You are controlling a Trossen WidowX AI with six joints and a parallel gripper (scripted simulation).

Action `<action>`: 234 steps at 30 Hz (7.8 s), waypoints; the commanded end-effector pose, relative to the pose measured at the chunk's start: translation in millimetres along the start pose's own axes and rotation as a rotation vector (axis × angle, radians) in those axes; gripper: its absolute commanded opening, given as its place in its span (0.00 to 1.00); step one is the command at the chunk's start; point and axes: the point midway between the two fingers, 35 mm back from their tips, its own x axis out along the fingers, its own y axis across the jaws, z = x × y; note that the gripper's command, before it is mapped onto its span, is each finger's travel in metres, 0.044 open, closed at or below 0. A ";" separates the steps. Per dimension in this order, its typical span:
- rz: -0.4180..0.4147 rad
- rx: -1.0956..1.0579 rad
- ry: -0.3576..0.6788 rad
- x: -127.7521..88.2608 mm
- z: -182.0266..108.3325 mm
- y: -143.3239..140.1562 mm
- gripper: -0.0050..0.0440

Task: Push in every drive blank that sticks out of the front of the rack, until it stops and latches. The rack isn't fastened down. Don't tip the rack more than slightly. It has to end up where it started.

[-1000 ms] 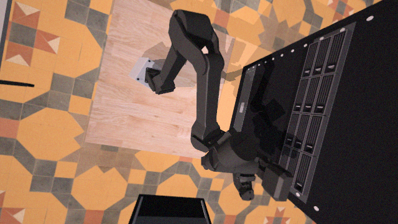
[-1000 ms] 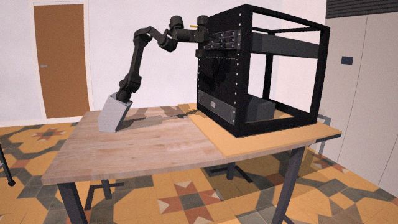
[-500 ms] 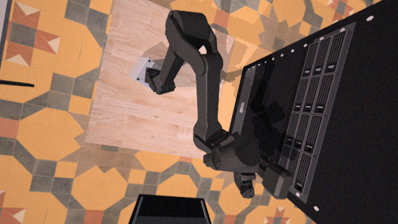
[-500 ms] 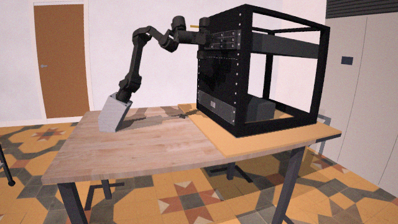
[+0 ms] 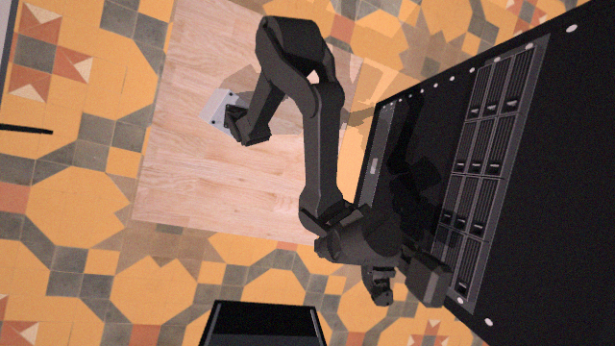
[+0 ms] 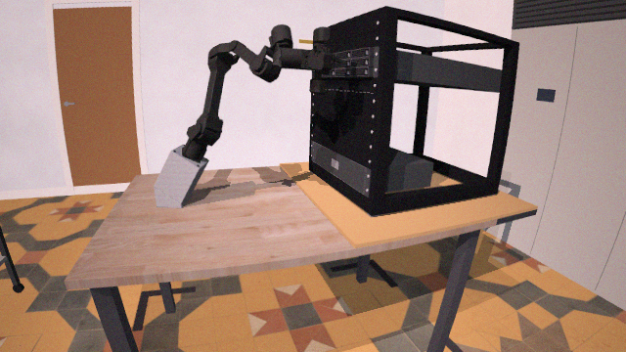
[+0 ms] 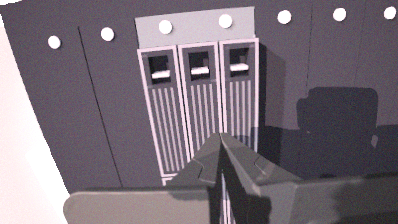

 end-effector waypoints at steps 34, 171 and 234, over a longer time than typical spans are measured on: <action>0.023 -0.037 0.014 3.2 -11.1 21.8 0.00; 0.023 -0.037 0.014 36.3 -6.9 19.6 0.00; 0.023 -0.037 0.014 42.3 -7.0 20.1 0.00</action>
